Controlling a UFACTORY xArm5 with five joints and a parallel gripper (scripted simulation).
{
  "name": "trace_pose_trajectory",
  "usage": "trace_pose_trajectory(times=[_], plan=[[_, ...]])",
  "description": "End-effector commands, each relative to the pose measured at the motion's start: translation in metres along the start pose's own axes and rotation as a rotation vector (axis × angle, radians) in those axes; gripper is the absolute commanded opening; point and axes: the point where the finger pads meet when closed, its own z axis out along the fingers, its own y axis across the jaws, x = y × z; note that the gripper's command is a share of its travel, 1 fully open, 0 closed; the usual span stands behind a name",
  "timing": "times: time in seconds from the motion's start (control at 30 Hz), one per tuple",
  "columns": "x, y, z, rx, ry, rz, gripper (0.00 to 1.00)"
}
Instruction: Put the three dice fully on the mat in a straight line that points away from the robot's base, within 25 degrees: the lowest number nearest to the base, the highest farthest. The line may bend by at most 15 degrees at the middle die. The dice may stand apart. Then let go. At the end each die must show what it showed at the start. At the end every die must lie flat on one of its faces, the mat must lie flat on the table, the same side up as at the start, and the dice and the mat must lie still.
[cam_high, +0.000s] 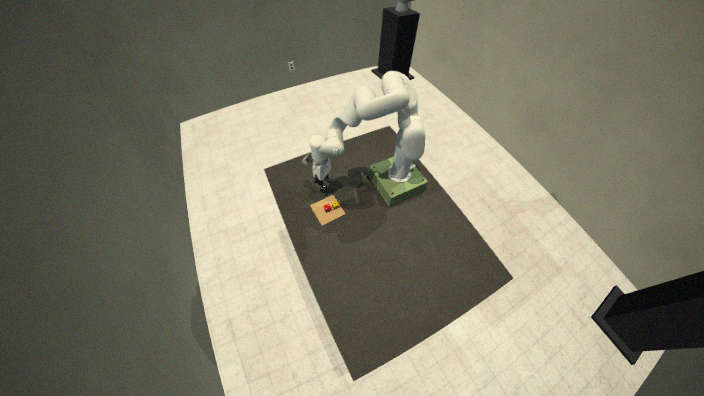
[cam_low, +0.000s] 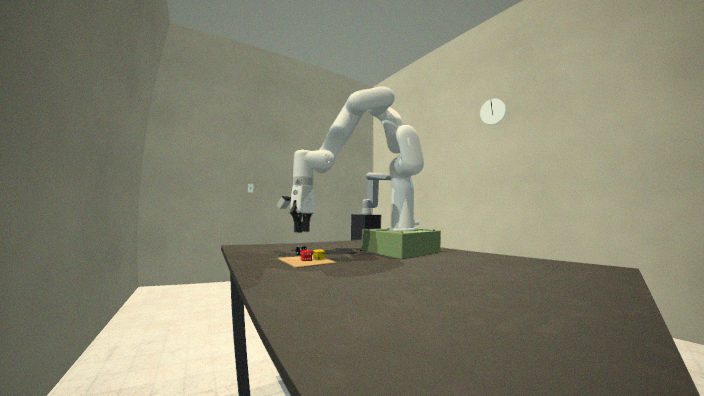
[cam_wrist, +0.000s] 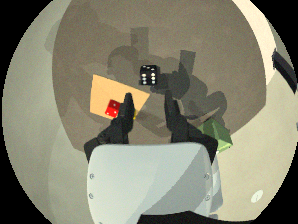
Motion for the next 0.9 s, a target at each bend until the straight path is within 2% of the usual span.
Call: trace_pose_trajectory(times=[0.0, 0.87], plan=[[0.001, -0.001, 0.003, 0.002, 0.003, 0.0, 0.47], [0.001, 0.0, 0.036, 0.002, 0.003, 0.0, 0.47]])
